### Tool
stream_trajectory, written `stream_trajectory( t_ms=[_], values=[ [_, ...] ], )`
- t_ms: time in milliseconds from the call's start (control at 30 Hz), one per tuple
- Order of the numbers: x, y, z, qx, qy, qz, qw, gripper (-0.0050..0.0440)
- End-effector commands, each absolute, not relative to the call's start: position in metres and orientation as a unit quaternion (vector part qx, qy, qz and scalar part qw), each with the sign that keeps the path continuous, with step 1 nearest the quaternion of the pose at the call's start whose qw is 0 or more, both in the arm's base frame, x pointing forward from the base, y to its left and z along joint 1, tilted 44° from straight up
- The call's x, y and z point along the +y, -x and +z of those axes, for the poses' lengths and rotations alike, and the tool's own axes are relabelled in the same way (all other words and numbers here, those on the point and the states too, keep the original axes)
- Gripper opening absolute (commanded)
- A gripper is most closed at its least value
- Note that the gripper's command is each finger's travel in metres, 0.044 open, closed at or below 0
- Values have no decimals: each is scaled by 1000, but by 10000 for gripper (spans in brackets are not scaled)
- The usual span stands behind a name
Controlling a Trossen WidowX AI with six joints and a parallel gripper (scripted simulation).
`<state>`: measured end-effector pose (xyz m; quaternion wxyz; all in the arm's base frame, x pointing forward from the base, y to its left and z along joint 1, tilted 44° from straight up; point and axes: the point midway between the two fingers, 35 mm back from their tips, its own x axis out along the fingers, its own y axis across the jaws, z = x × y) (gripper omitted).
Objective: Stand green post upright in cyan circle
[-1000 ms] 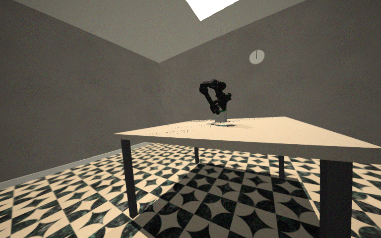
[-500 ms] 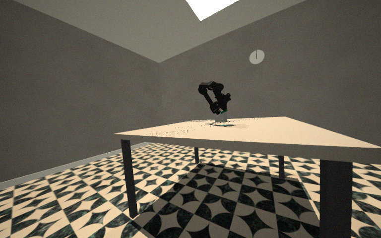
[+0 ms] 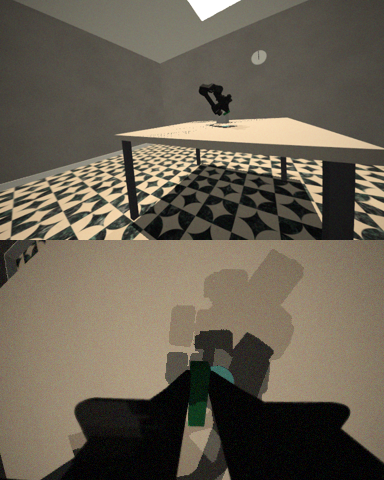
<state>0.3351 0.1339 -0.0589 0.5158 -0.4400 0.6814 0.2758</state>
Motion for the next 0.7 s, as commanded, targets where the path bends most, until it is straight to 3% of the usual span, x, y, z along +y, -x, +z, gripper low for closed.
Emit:
stream_trajectory(
  t_ms=[0,667],
  values=[
    [133,-335,-57,674,431,286,527,22],
    [132,-336,-61,642,397,327,568,22]
  ],
)
